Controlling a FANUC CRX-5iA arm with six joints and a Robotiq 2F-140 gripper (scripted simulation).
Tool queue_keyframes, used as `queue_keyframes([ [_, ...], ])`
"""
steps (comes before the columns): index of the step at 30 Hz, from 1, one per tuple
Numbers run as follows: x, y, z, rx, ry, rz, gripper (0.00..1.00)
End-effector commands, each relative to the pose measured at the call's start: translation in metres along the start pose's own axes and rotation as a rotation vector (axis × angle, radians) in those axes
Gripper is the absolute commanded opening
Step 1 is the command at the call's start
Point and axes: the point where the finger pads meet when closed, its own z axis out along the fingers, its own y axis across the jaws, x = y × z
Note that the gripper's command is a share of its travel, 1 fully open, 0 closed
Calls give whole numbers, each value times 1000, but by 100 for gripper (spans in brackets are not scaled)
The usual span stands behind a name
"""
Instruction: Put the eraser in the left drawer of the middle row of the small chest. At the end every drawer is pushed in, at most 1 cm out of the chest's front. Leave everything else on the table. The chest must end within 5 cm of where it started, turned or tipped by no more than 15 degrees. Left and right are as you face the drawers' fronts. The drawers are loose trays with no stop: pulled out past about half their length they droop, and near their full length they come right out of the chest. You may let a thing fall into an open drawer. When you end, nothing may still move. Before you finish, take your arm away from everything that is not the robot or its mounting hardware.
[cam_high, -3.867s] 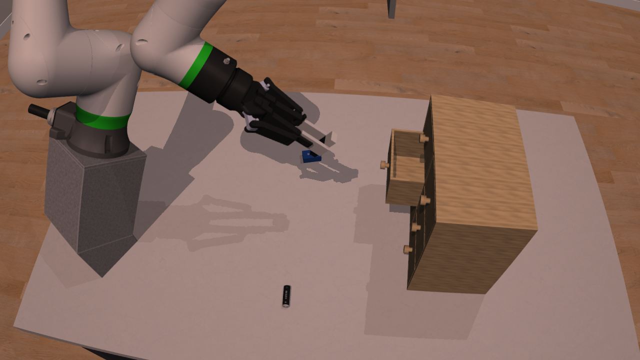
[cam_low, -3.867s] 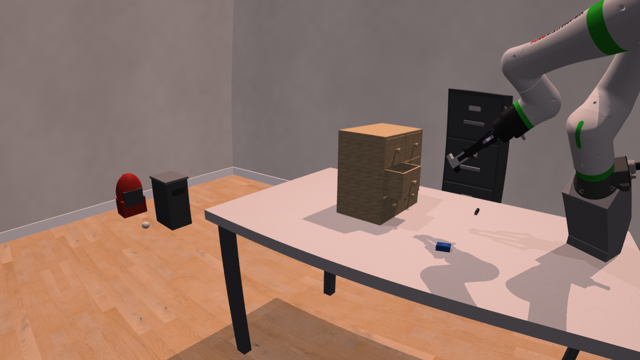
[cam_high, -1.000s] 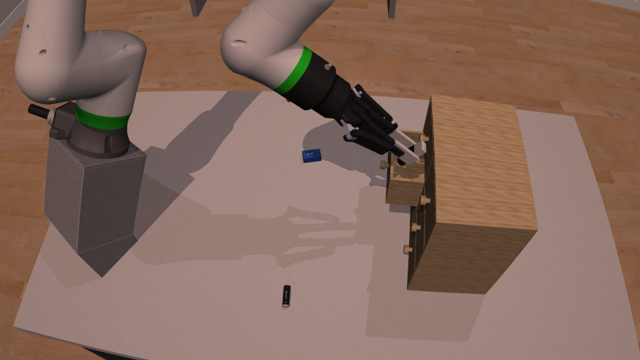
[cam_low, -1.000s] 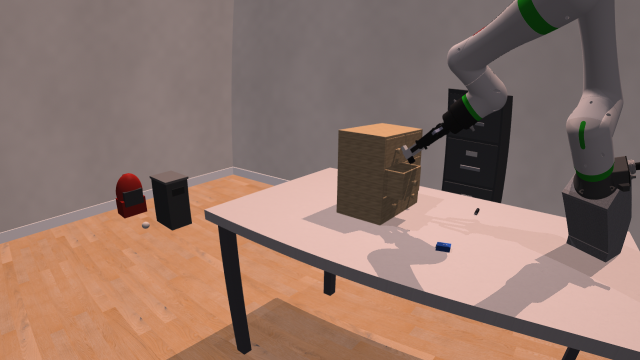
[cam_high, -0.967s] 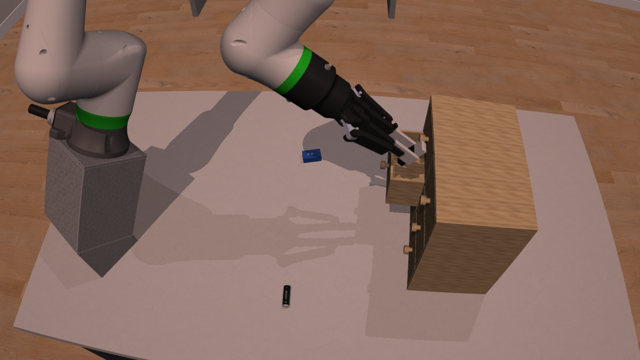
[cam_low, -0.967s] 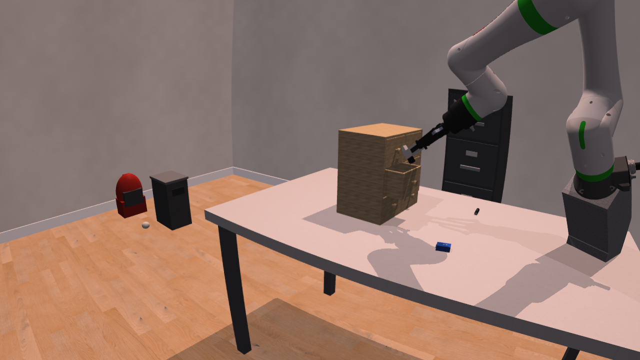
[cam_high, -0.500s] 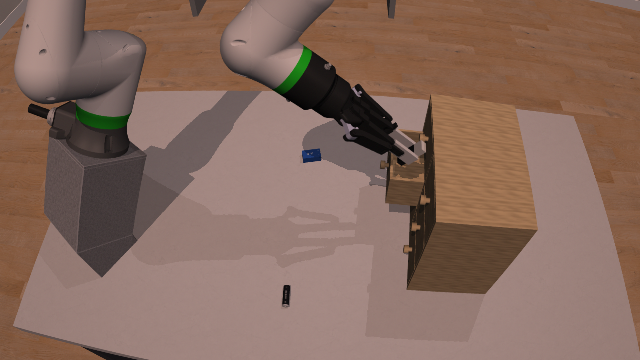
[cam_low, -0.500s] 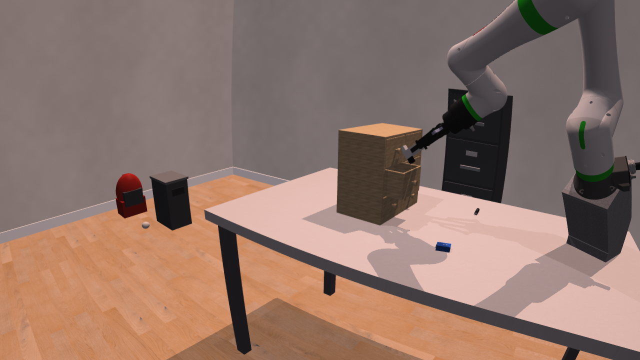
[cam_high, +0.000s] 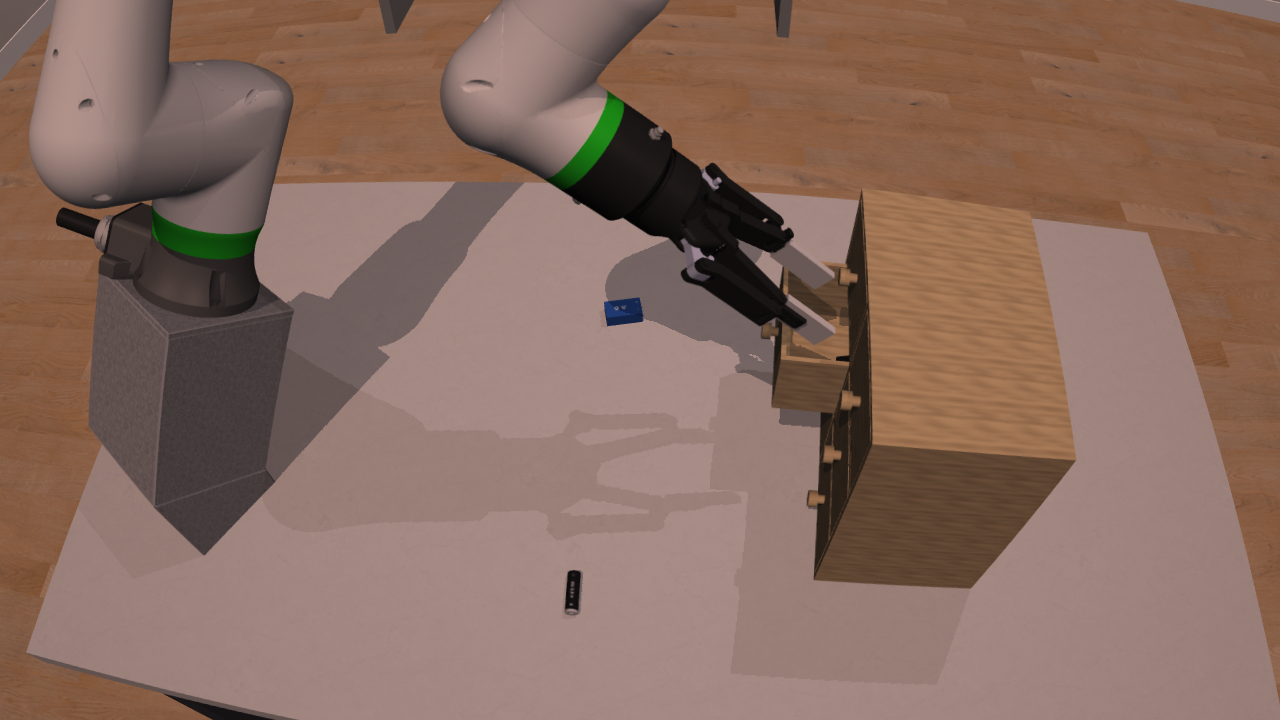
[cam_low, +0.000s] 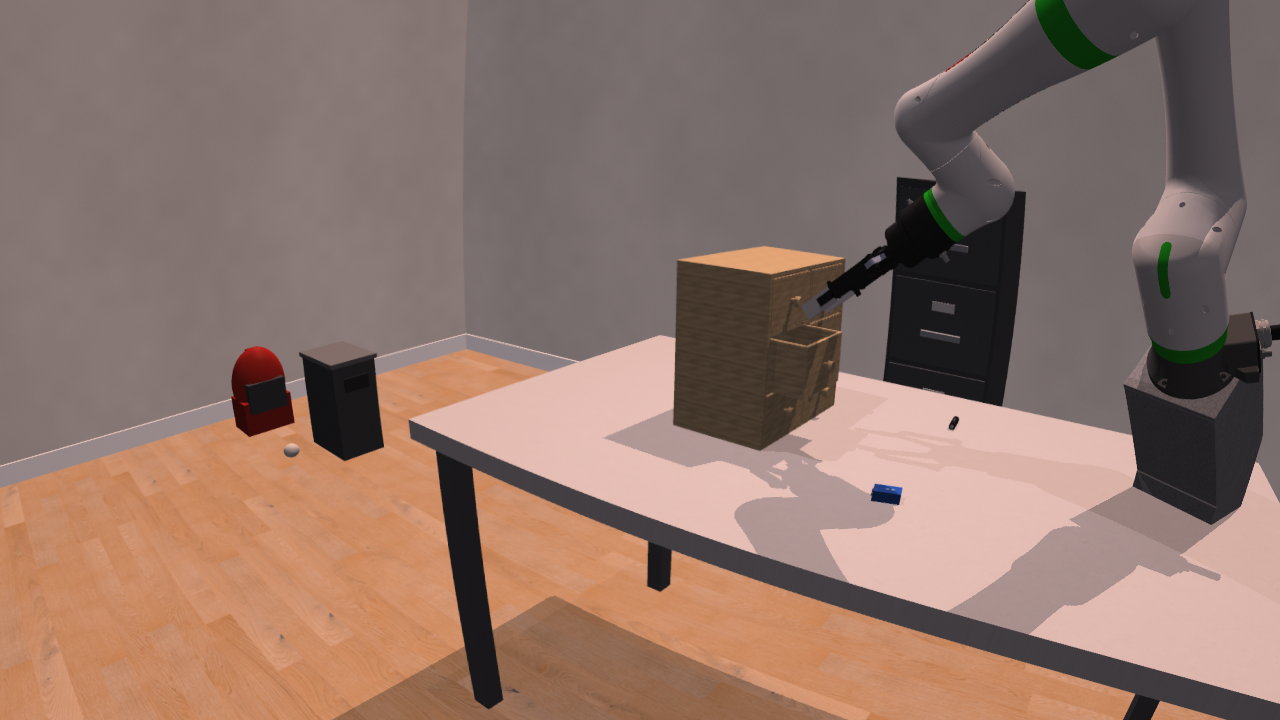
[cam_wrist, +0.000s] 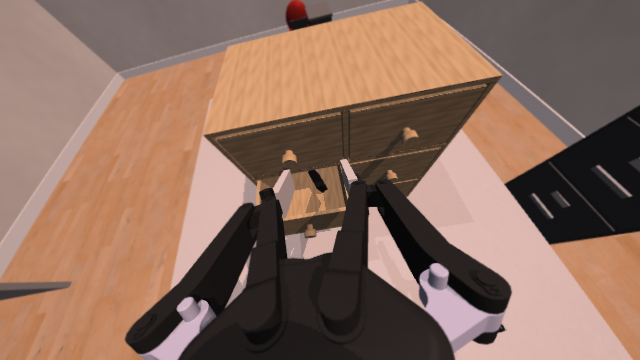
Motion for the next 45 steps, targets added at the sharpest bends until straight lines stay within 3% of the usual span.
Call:
queue_keyframes([
  [1, 0, 0, 0, 0, 0, 0, 100],
  [21, -6, 0, -9, 0, 0, 0, 100],
  [33, -42, 0, -57, 0, 0, 0, 100],
  [35, -42, 0, -57, 0, 0, 0, 100],
  [45, -78, 0, -105, 0, 0, 0, 100],
])
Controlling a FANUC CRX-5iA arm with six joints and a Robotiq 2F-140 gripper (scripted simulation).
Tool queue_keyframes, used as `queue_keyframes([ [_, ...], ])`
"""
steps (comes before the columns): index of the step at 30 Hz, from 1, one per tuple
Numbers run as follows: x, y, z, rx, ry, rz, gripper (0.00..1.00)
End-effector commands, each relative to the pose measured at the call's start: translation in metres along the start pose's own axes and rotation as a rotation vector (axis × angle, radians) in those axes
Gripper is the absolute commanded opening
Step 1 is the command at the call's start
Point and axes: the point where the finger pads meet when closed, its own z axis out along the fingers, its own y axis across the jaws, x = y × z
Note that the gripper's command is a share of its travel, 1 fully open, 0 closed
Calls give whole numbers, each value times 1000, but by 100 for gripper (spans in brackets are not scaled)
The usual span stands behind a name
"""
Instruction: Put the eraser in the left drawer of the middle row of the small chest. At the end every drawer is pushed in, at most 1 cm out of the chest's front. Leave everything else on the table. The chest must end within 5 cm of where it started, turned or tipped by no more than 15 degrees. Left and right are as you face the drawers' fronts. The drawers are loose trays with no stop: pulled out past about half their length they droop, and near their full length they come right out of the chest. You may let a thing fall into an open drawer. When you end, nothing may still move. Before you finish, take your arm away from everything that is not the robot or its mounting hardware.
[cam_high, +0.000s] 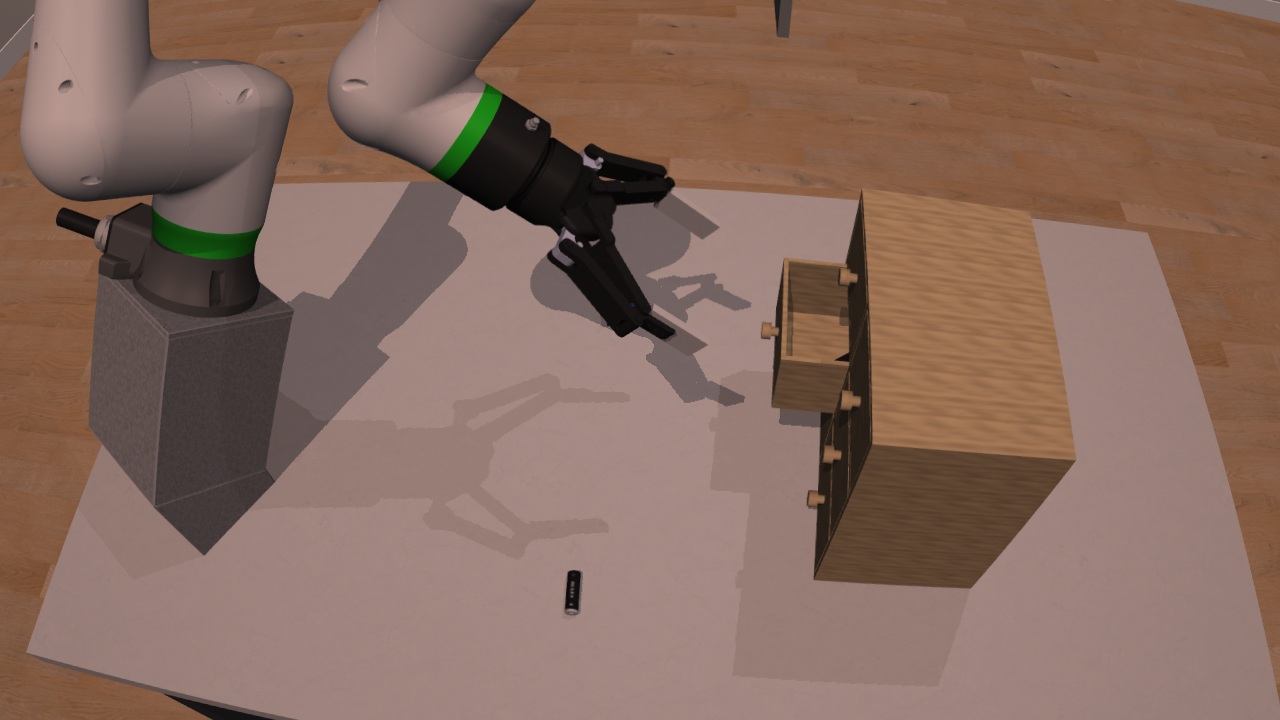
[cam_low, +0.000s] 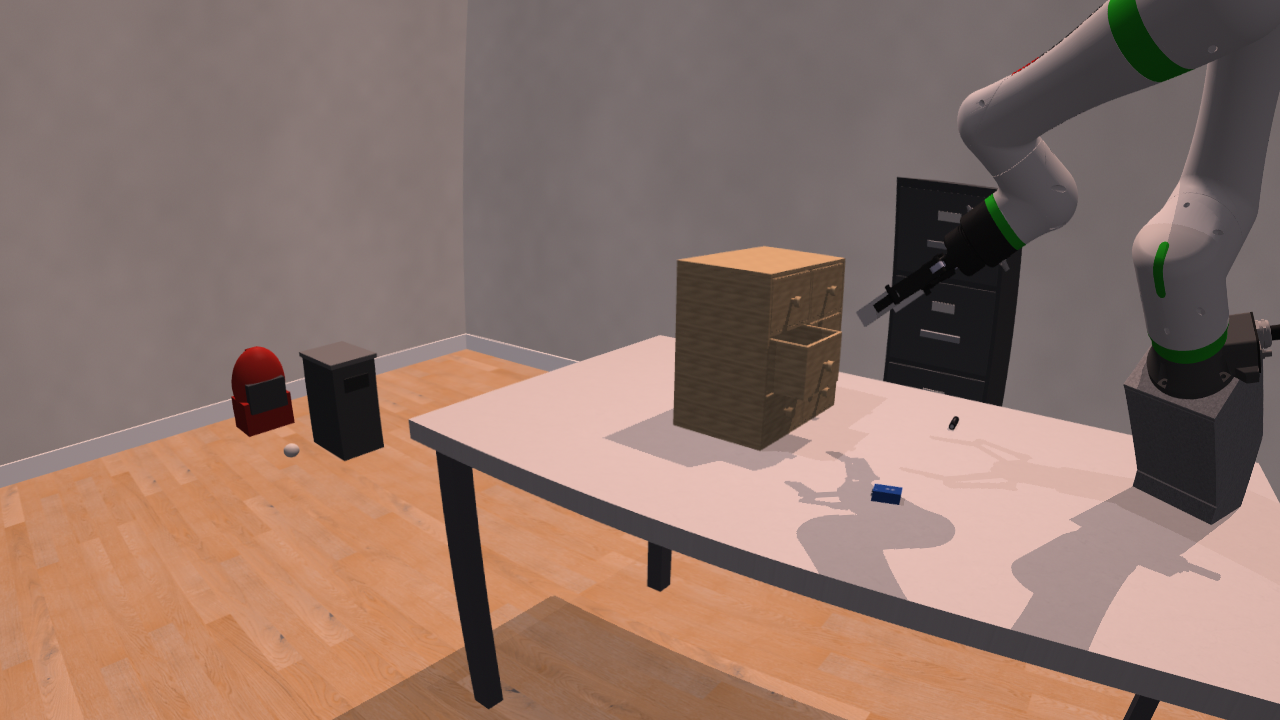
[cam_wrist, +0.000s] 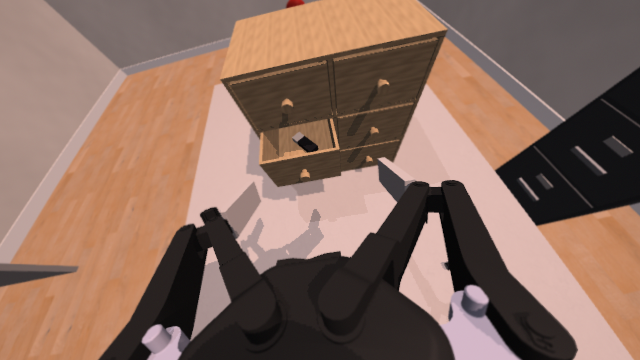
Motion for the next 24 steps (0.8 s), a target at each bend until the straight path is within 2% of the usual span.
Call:
queue_keyframes([
  [1, -17, 0, -28, 1, 1, 0, 100],
  [5, -27, 0, -41, 1, 1, 0, 100],
  [13, -36, 0, -54, 1, 1, 0, 100],
  [24, -40, 0, -59, 1, 1, 0, 100],
])
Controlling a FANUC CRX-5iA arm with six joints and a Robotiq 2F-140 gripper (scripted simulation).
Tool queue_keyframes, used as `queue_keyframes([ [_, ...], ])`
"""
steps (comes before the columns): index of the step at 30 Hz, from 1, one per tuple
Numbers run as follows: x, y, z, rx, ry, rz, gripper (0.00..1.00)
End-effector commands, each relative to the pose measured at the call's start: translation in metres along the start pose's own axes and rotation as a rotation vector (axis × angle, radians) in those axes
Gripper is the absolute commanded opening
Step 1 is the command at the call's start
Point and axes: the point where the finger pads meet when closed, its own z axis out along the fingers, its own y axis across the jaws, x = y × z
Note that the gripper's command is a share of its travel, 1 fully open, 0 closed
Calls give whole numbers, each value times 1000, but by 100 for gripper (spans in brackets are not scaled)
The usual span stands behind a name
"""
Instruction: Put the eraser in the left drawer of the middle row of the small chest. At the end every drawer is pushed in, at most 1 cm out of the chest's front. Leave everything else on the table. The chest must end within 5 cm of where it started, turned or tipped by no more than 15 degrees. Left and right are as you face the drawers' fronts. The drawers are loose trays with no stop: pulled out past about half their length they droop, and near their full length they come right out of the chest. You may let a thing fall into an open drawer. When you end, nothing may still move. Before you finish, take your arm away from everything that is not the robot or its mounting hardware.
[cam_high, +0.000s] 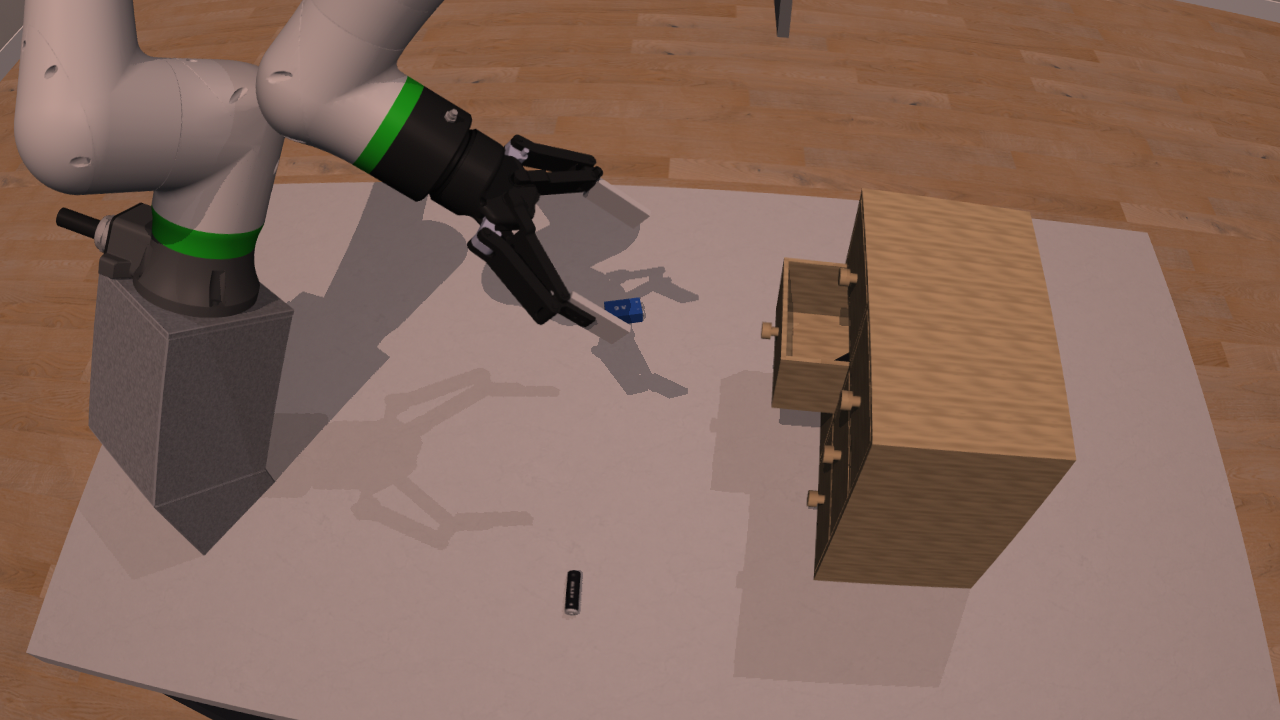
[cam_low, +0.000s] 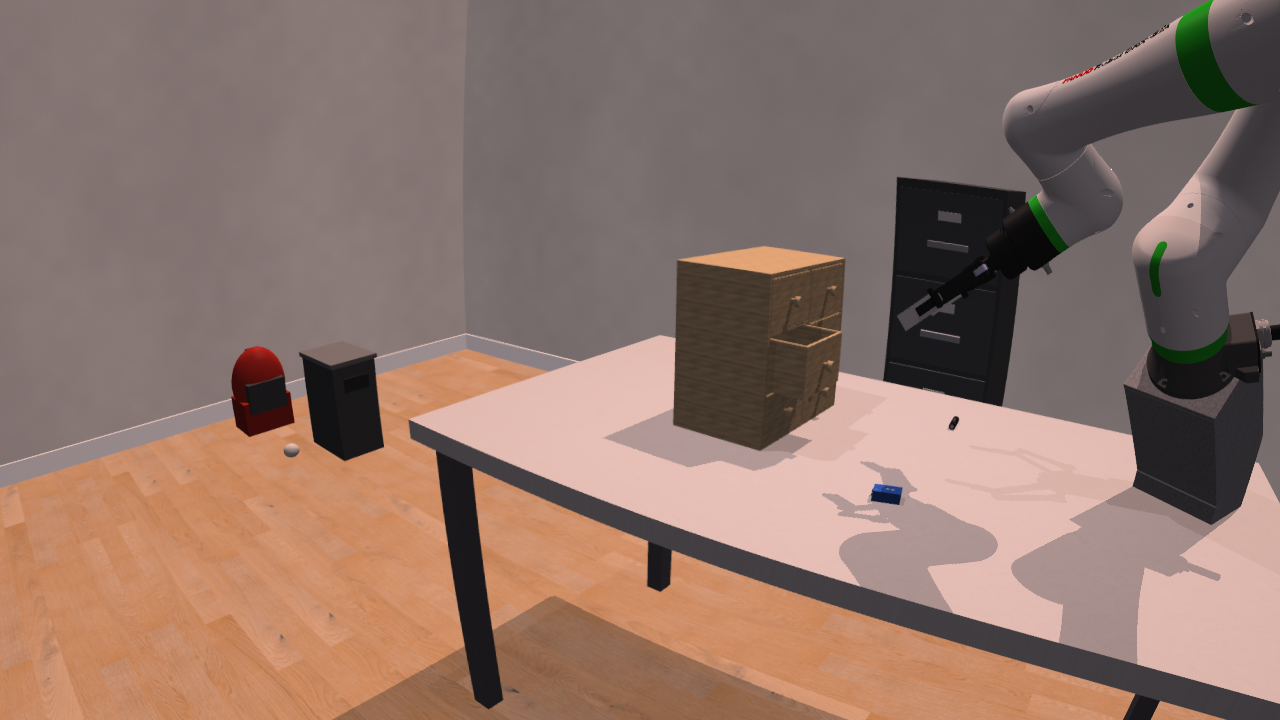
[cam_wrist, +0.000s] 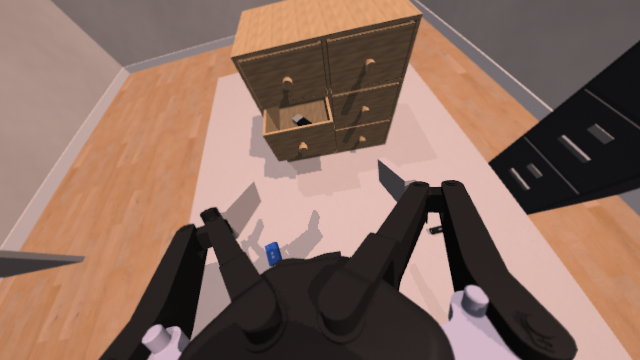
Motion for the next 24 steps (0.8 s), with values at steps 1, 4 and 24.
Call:
queue_keyframes([
  [1, 0, 0, -1, 0, 0, 0, 100],
  [4, 0, 0, -1, 0, -1, 0, 100],
  [24, 6, 0, -6, 0, -172, 0, 100],
])
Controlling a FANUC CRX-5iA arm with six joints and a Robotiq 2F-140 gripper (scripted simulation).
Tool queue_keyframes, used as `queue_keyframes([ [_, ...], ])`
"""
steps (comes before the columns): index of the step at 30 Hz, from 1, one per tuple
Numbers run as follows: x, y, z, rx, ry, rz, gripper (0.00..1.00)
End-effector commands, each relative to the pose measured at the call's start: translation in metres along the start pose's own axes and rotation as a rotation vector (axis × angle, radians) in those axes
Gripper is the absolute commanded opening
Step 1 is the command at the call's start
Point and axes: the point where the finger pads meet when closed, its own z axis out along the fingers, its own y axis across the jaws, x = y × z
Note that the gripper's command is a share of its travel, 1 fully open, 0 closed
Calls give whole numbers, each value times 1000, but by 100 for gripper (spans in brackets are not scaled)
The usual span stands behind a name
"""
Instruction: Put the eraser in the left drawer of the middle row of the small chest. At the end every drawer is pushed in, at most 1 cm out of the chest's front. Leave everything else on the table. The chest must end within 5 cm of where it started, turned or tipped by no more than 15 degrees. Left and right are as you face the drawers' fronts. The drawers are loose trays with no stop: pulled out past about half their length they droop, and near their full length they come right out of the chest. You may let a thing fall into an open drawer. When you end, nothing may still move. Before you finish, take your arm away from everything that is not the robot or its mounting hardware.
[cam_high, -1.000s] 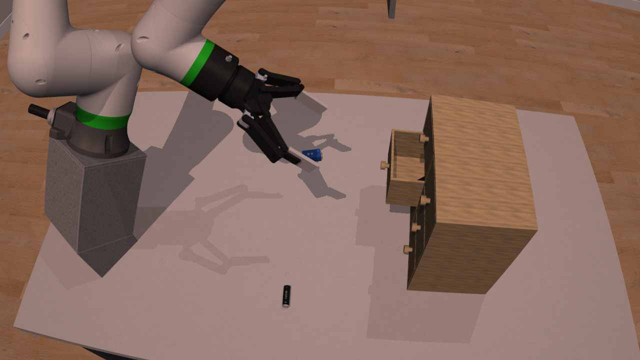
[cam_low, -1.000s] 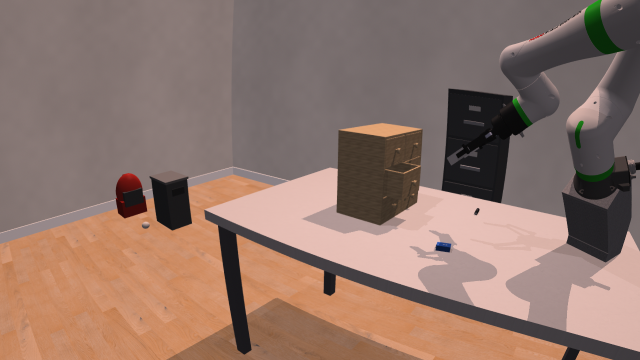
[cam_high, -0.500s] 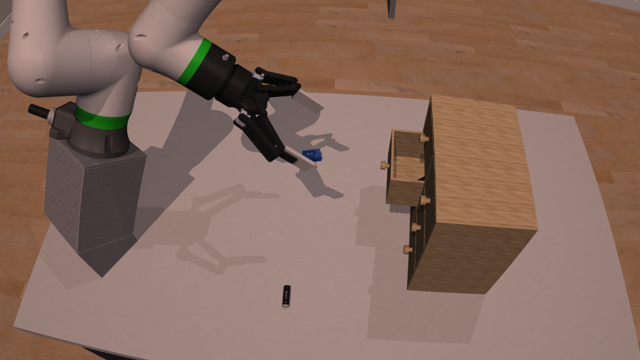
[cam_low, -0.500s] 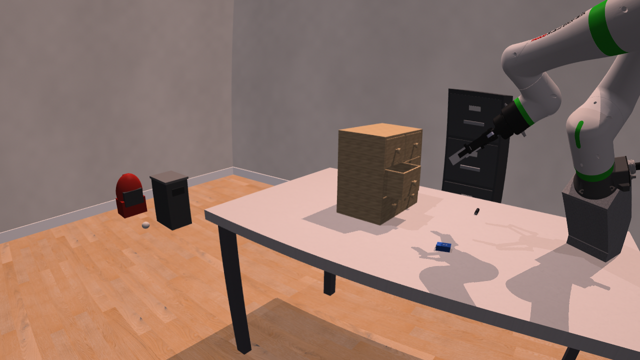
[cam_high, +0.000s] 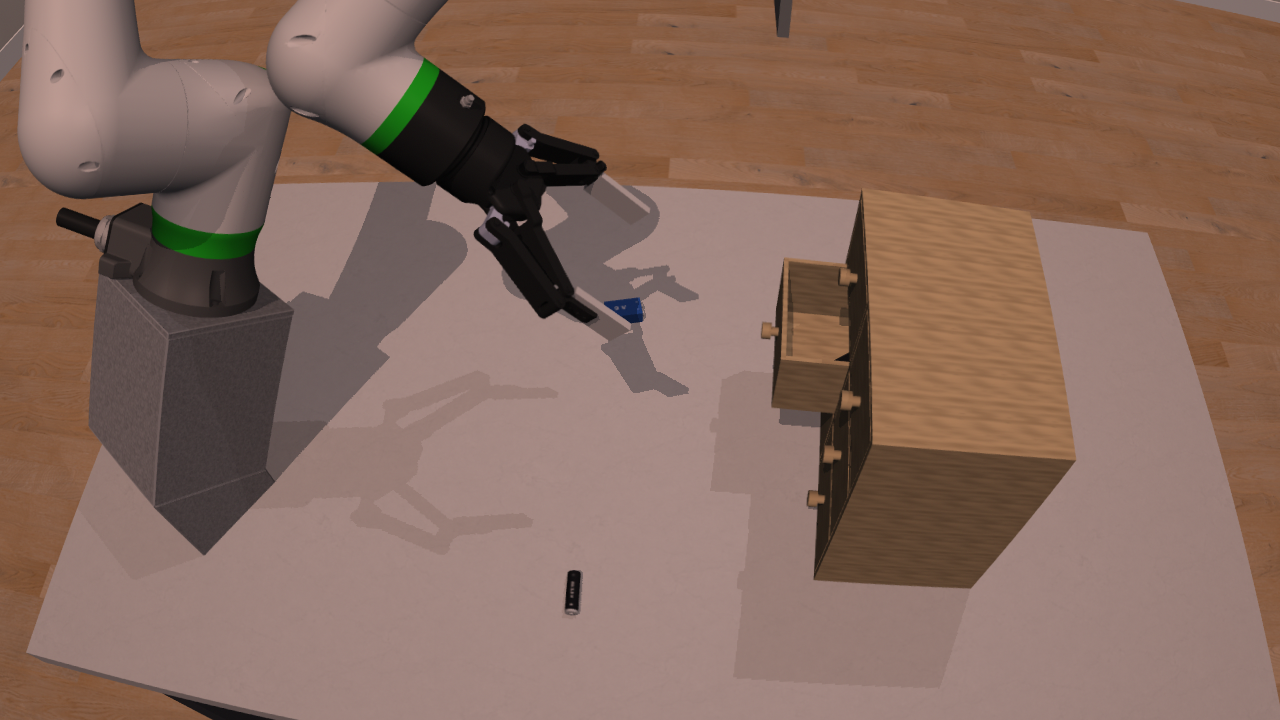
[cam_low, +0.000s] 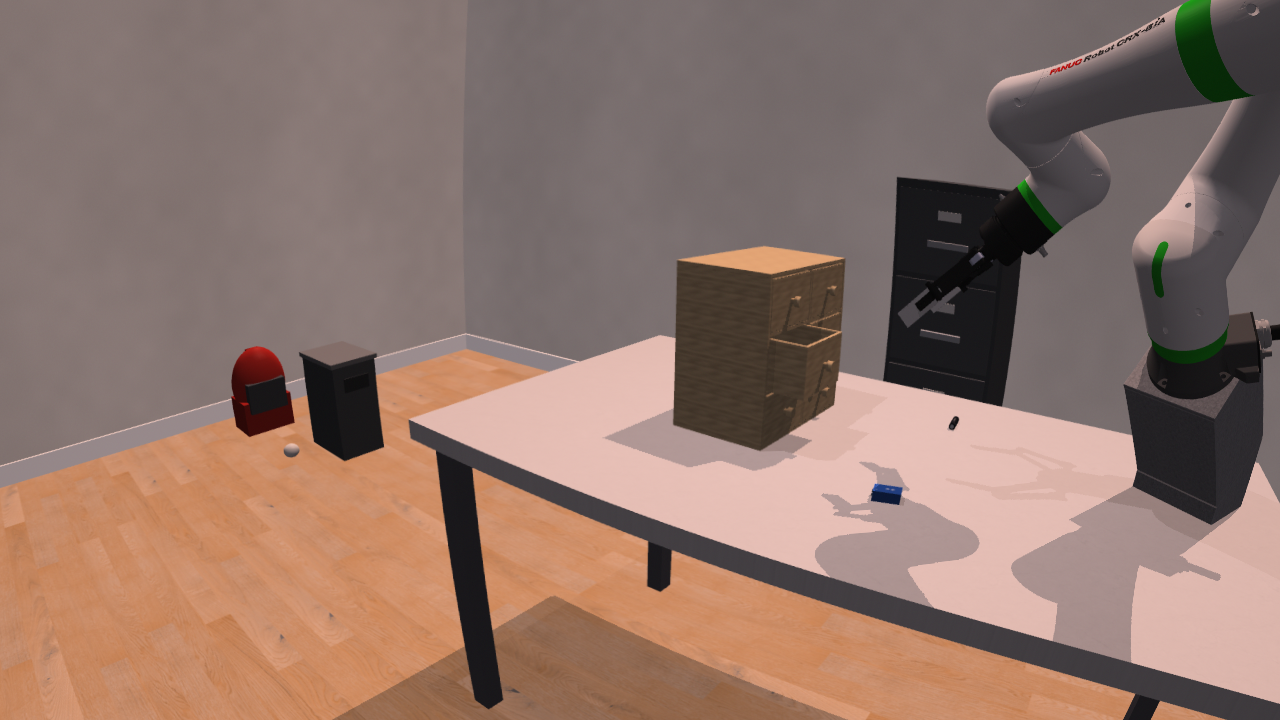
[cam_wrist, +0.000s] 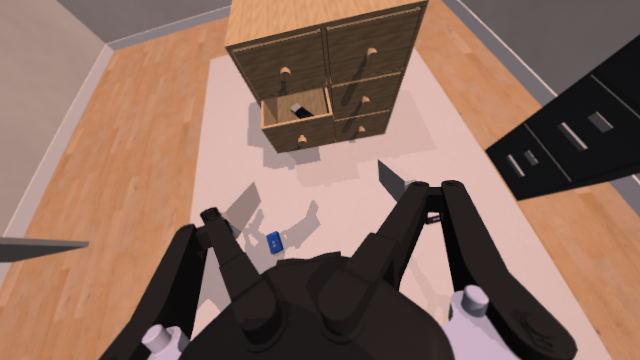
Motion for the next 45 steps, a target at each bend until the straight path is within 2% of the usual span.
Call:
queue_keyframes([
  [1, 3, 0, -3, -7, -99, 3, 100],
  [8, 11, 0, -11, -7, -340, 3, 100],
  [10, 11, 0, -11, -7, -340, 3, 100],
  [17, 18, -1, -19, -7, -577, 4, 100],
  [23, 23, -1, -23, -6, -711, 5, 100],
  [32, 25, -1, -25, -6, -773, 5, 100],
  [45, 25, -1, -25, -6, -777, 5, 100],
])
